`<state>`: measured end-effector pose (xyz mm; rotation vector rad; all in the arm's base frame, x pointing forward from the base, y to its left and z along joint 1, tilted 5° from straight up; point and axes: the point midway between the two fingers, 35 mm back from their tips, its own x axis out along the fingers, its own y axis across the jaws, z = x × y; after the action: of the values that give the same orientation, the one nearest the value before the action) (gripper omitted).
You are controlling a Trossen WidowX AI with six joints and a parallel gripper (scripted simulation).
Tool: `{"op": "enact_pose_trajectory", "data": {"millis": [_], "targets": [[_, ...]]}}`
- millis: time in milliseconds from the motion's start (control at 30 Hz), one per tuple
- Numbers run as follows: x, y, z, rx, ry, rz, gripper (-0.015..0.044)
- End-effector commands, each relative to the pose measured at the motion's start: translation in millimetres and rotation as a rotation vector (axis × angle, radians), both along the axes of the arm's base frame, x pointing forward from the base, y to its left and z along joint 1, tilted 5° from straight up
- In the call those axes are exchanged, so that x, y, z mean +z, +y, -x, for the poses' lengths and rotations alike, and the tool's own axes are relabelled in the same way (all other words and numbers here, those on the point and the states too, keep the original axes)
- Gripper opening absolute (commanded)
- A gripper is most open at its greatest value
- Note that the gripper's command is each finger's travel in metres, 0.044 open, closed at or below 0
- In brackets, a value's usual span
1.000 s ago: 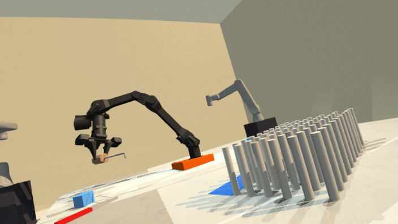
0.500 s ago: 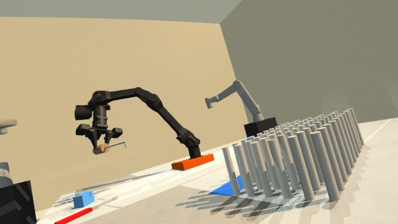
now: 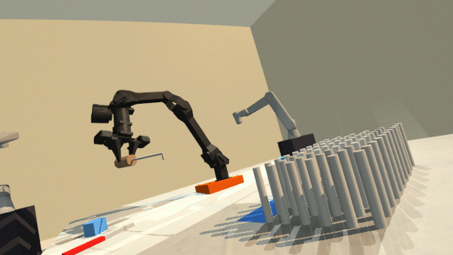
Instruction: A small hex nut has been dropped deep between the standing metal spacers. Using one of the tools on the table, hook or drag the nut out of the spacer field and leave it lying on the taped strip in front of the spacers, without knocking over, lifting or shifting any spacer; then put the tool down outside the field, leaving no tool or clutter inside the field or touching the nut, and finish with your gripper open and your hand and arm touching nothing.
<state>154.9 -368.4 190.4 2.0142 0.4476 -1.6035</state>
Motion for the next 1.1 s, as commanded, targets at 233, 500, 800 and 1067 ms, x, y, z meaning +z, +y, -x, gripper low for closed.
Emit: {"op": "enact_pose_trajectory", "data": {"millis": [233,500,800,1067], "targets": [[5,48,-50,0.029,0.033,0.006,0.0000],[7,86,-80,0.009,0.044,0.005,0.0000],[8,132,-107,-0.011,0.049,0.009,0.0000],[7,174,-123,-0.032,0.047,0.014,0.0000]]}}
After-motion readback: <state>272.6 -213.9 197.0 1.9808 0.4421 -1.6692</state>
